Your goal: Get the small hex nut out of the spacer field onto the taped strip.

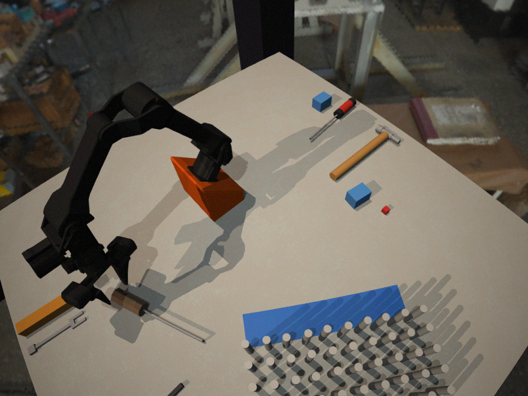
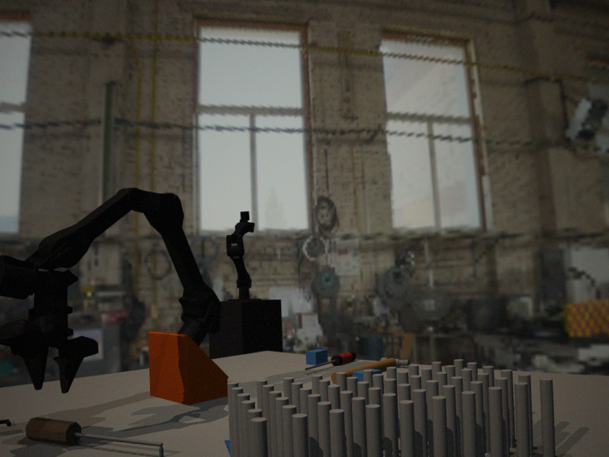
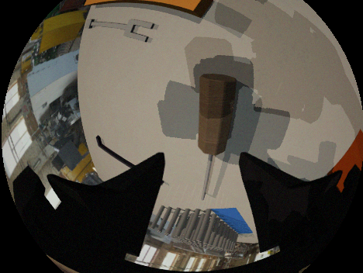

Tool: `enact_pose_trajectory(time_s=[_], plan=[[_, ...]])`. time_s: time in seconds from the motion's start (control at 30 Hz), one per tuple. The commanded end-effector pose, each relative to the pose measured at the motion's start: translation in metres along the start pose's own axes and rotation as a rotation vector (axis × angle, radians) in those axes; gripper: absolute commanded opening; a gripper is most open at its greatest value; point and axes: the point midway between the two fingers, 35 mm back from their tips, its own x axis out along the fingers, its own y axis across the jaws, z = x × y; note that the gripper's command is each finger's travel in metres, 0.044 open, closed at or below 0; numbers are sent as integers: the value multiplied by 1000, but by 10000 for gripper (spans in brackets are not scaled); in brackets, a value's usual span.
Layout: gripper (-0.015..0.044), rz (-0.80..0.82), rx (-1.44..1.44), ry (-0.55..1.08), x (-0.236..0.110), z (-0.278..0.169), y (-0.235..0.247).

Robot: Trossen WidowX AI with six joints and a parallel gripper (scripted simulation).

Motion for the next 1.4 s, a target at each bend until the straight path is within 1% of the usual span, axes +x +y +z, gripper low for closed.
enact_pose_trajectory(time_s=[0.0, 1.37], plan=[[280, 1, 6, 6, 1, 0, 0], [280, 1, 6, 6, 63, 17, -18]])
